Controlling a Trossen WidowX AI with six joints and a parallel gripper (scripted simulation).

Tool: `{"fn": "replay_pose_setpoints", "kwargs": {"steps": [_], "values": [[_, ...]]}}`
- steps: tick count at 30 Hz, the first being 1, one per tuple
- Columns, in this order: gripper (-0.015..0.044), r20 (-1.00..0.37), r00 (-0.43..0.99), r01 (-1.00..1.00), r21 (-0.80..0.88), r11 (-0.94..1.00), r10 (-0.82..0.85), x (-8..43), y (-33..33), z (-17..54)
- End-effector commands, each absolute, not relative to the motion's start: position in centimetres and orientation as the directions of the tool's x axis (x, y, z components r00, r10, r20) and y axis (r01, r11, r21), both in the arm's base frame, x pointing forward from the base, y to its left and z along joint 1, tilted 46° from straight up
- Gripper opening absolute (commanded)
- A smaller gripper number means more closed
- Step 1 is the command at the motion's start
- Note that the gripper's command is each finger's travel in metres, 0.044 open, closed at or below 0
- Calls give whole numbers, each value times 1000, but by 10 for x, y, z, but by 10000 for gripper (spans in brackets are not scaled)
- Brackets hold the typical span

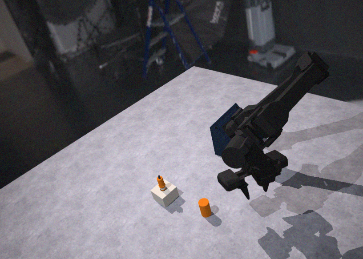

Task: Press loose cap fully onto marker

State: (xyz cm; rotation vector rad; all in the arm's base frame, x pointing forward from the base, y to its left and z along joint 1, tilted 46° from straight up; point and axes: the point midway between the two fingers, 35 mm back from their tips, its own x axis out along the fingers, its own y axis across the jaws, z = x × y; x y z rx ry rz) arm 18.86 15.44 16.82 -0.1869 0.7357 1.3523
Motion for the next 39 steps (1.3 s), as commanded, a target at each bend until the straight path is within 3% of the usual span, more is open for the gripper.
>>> {"fn": "replay_pose_setpoints", "kwargs": {"steps": [1, 8, 16, 39], "values": [[256, -668, 24, -340, 695, 634, 744, 247, 116, 151], [256, -693, -16, 195, 705, 682, 721, 273, 86, 135], [256, -697, -74, 721, 457, 522, 713, 293, 49, 114], [256, -696, -77, 744, 436, 506, 714, 291, 72, 88]]}}
